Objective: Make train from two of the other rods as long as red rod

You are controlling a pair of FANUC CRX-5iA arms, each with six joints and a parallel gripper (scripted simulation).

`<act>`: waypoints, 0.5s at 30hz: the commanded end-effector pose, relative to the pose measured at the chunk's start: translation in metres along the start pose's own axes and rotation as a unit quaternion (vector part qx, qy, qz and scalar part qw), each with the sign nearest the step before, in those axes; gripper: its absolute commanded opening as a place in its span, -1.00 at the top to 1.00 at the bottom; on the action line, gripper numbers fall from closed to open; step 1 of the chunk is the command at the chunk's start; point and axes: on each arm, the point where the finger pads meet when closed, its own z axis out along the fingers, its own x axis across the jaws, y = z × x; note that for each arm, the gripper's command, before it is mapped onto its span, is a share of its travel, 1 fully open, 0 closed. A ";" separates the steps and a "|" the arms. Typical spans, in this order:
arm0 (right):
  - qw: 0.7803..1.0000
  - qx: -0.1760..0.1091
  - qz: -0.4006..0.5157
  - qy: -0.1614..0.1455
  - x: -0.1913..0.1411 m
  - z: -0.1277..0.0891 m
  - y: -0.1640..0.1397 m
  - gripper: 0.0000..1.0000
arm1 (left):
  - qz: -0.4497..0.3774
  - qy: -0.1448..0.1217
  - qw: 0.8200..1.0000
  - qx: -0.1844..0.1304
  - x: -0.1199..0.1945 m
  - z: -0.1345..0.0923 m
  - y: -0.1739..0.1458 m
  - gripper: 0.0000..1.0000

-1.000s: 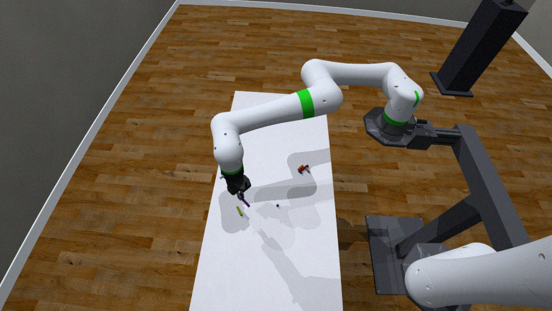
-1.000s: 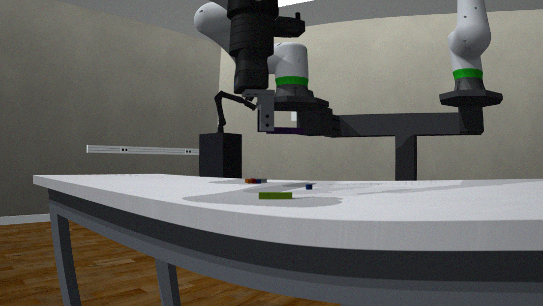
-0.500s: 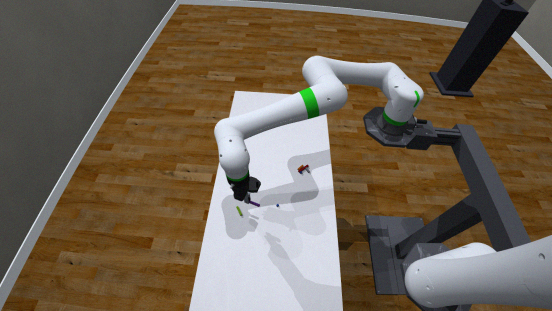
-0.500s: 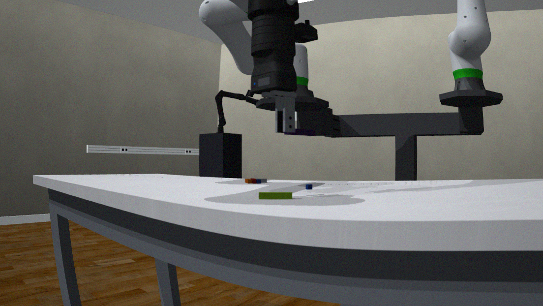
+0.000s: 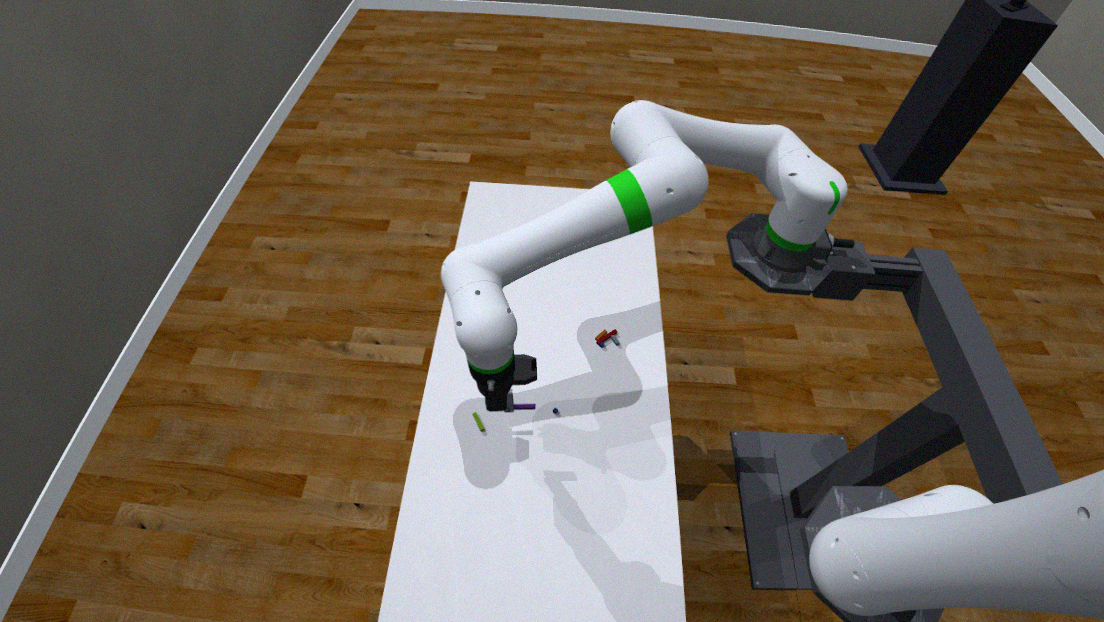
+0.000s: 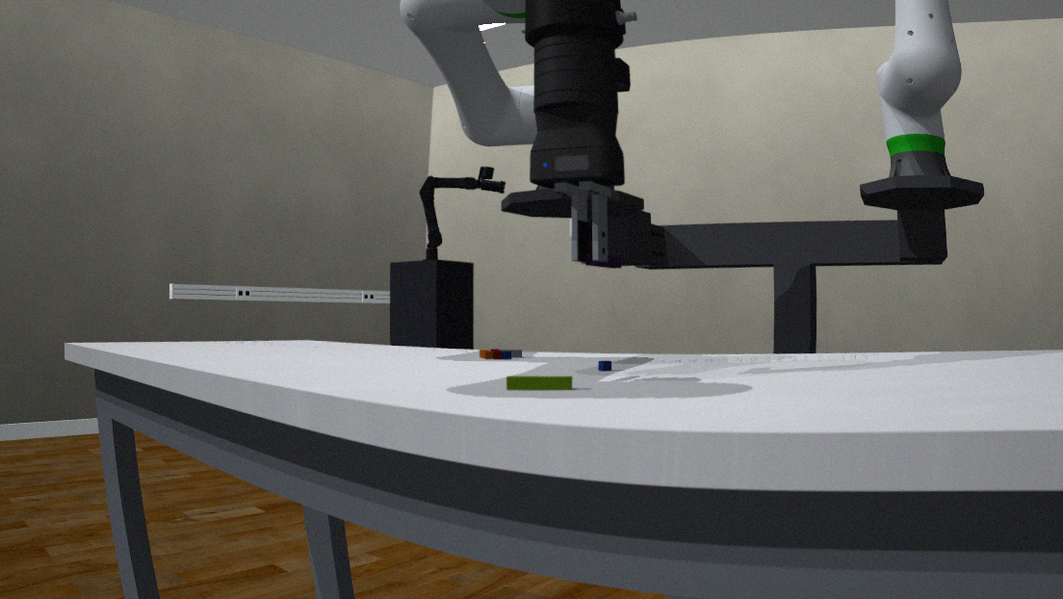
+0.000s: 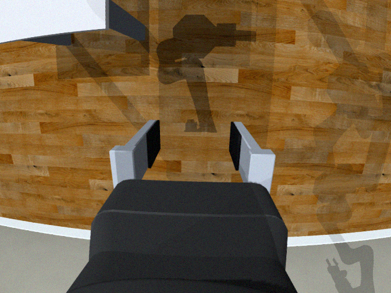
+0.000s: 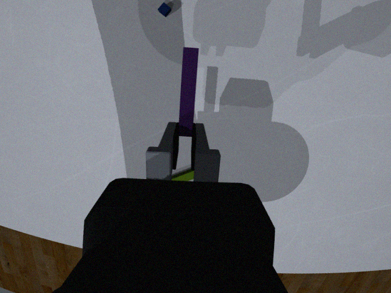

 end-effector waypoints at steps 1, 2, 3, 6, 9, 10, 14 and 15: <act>0.996 -0.010 -0.083 0.008 0.005 -0.002 -0.012 0.52 | 0.000 0.000 1.000 -0.001 0.000 -0.001 0.000 -1.00; 0.995 -0.010 -0.097 0.008 0.006 -0.002 -0.014 0.52 | 0.000 0.000 1.000 -0.001 0.000 -0.001 0.000 -1.00; 0.995 -0.010 -0.097 0.008 0.006 -0.002 -0.014 0.52 | 0.000 0.000 1.000 -0.001 0.000 -0.001 0.000 -1.00; 0.988 -0.010 -0.152 0.007 0.009 -0.002 -0.023 0.52 | 0.000 0.000 1.000 -0.001 0.000 -0.001 0.000 -1.00; 0.981 -0.011 -0.192 0.007 0.011 -0.002 -0.029 0.52 | 0.000 0.000 1.000 -0.001 0.000 -0.001 0.000 -1.00; 0.978 -0.011 -0.206 0.007 0.012 -0.001 -0.031 0.52 | 0.000 0.000 1.000 -0.001 0.000 -0.001 0.000 -1.00; 0.965 -0.011 -0.263 0.006 0.014 -0.001 -0.040 0.52 | 0.000 0.000 1.000 -0.001 0.000 -0.001 0.000 -1.00; 0.961 -0.011 -0.277 0.006 0.015 -0.001 -0.043 0.52 | 0.000 0.000 1.000 -0.001 0.000 -0.001 0.000 -1.00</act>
